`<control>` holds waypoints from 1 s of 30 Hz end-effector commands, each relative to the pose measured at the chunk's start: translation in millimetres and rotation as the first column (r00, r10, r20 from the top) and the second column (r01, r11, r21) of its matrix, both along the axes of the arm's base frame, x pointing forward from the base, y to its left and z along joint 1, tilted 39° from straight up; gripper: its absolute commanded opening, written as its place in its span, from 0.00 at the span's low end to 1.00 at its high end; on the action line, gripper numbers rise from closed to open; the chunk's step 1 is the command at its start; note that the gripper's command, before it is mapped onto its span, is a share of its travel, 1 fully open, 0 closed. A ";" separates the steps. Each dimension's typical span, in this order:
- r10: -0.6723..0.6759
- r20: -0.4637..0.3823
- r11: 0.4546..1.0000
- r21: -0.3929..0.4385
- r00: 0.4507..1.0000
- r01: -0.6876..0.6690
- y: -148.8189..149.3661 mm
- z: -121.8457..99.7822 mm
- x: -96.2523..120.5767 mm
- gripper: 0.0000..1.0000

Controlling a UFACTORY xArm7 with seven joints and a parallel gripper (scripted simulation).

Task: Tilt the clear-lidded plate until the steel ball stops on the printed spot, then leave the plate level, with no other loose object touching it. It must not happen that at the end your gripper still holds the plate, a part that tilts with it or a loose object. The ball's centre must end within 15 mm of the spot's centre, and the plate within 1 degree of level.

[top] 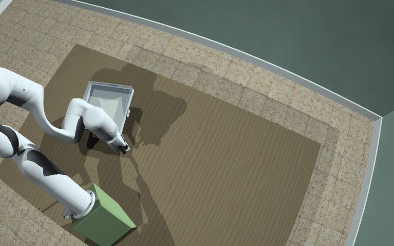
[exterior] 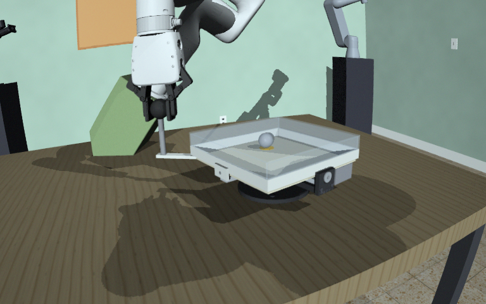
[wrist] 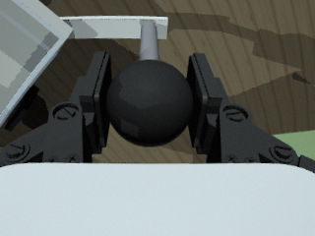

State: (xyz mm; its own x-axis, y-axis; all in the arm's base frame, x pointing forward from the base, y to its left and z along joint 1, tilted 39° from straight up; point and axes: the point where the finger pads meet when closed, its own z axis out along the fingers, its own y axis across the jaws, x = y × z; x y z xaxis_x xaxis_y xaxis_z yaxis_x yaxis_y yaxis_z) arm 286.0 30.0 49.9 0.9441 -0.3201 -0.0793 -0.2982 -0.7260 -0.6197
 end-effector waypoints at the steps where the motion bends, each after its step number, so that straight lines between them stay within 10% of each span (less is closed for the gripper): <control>1: -0.001 0.000 1.000 0.000 1.000 0.001 -0.5 0.9 -0.9 0.00; 30: -0.001 0.000 1.000 0.000 1.000 0.001 -0.4 -0.3 -0.2 0.00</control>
State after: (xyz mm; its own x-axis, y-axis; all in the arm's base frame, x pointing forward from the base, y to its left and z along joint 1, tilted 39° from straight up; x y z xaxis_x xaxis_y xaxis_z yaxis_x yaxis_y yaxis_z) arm 286.5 30.2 48.7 0.9443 -0.3186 -0.0820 -0.2987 -0.7258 -0.6197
